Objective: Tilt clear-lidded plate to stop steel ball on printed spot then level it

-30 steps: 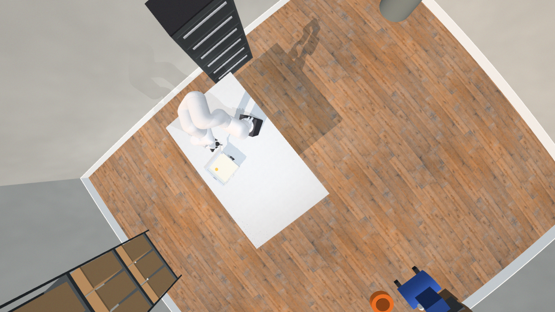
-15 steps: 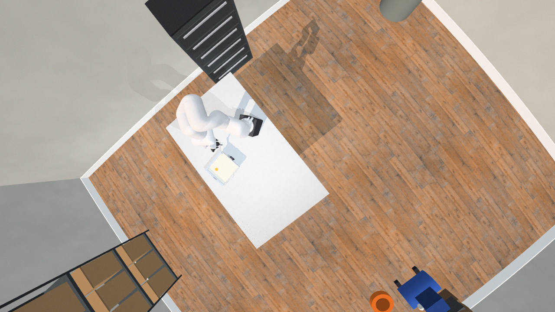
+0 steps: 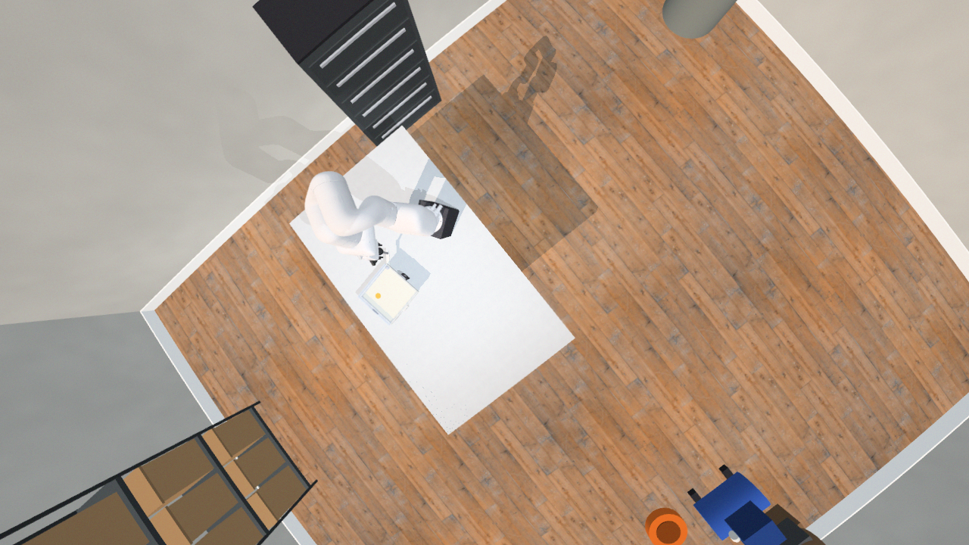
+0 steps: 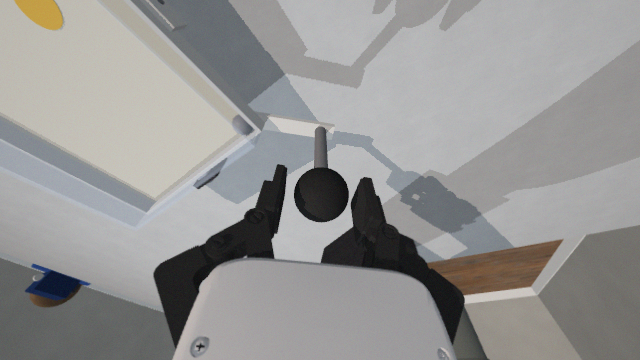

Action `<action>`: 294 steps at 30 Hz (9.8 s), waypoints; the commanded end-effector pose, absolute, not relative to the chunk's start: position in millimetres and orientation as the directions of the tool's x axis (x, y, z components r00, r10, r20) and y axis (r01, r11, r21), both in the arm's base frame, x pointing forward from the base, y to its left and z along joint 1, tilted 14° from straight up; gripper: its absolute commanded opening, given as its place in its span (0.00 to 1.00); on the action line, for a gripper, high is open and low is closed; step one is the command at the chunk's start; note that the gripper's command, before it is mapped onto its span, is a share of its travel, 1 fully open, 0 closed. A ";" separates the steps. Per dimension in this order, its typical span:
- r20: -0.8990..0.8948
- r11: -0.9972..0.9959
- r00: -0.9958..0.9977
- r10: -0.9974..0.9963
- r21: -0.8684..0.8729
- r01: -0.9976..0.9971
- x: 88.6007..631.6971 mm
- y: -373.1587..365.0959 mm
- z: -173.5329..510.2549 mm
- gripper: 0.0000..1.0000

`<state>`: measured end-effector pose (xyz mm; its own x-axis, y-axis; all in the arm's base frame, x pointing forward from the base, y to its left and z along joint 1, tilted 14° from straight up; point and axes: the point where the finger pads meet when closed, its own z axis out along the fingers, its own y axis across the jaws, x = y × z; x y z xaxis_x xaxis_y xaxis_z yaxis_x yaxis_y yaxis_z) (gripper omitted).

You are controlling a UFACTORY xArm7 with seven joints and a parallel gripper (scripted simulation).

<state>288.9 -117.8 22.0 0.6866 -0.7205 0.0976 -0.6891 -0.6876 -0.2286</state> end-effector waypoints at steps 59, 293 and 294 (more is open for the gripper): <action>0.100 -0.688 0.686 -0.720 -0.229 -0.689 291.9 -117.3 13.1 0.00; 0.100 -0.688 0.686 -0.720 -0.229 -0.689 292.9 -116.4 20.7 0.00; 0.100 -0.688 0.686 -0.720 -0.229 -0.689 292.9 -116.4 20.7 0.00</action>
<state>291.9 -116.4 19.7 0.6864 -0.7206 0.0978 -0.6895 -0.6877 -0.2274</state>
